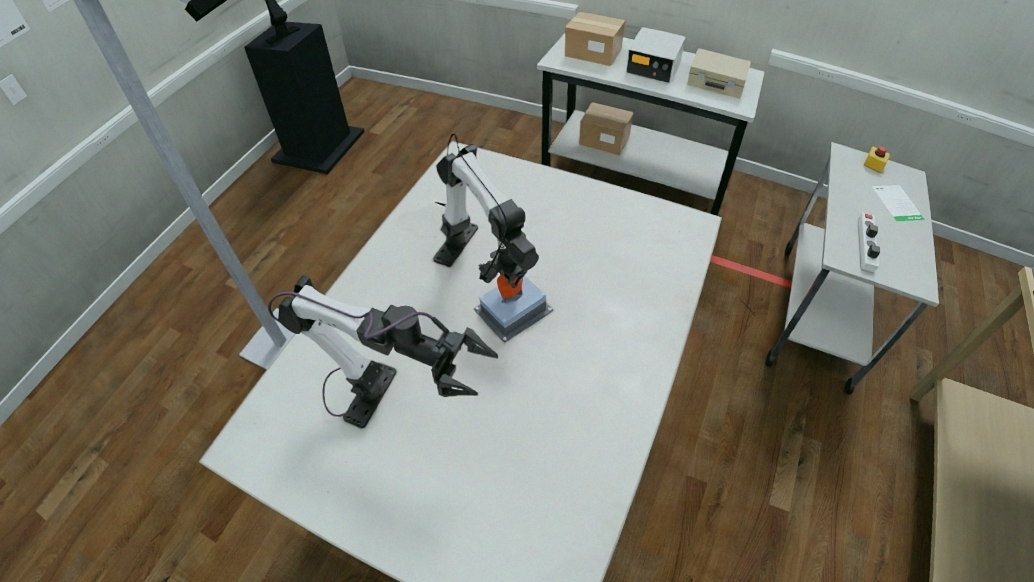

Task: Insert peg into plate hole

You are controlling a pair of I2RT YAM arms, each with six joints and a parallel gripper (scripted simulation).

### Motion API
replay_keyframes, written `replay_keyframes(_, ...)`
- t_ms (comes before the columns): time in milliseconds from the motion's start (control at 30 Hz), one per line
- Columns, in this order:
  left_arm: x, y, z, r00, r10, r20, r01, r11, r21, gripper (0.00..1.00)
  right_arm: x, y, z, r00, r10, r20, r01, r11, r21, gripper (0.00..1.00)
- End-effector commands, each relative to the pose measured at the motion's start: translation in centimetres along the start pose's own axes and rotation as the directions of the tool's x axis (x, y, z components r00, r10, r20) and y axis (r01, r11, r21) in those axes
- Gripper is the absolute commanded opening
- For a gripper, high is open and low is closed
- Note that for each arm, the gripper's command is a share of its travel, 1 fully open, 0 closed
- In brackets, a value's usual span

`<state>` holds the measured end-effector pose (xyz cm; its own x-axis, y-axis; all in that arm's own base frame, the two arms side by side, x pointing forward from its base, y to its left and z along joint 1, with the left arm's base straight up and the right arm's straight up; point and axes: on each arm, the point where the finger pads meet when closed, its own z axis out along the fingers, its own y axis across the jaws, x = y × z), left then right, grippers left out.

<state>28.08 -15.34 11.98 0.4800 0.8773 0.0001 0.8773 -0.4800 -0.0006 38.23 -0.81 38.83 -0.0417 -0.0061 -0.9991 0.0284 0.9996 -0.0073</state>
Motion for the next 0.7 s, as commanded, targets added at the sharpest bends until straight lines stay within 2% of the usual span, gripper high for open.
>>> replay_keyframes(0, 0.0, 0.6, -2.4, 1.000, -0.001, 0.001, 0.001, 0.998, -0.068, 0.34, -0.6, 0.1, -0.2, 1.000, -0.009, 0.011, 0.009, 1.000, -0.007, 1.00)
replay_keyframes(33, 0.0, 0.4, -2.8, 1.000, -0.001, 0.001, 0.001, 0.998, -0.062, 0.40, -0.2, 0.3, -0.2, 1.000, -0.021, -0.003, 0.021, 1.000, -0.020, 1.00)
replay_keyframes(233, 0.0, 0.4, -5.7, 1.000, -0.001, 0.001, 0.001, 0.999, -0.045, 0.40, 1.6, 2.1, -0.5, 0.992, -0.108, -0.068, 0.099, 0.987, -0.129, 1.00)
replay_keyframes(367, -0.1, 0.4, -6.3, 1.000, -0.002, 0.007, 0.002, 1.000, -0.028, 0.40, 2.1, 2.2, -0.6, 0.991, -0.112, -0.077, 0.102, 0.986, -0.133, 1.00)
replay_keyframes(533, -0.7, 1.9, -7.4, 0.998, -0.019, 0.061, 0.027, 0.991, -0.133, 0.40, 1.9, 3.6, -1.1, 0.988, -0.104, -0.110, 0.085, 0.983, -0.163, 1.00)
replay_keyframes(667, -0.9, 1.9, -6.3, 0.996, -0.027, 0.086, 0.039, 0.989, -0.140, 0.40, 2.8, 6.3, -1.8, 0.978, -0.112, -0.177, 0.069, 0.970, -0.234, 1.00)
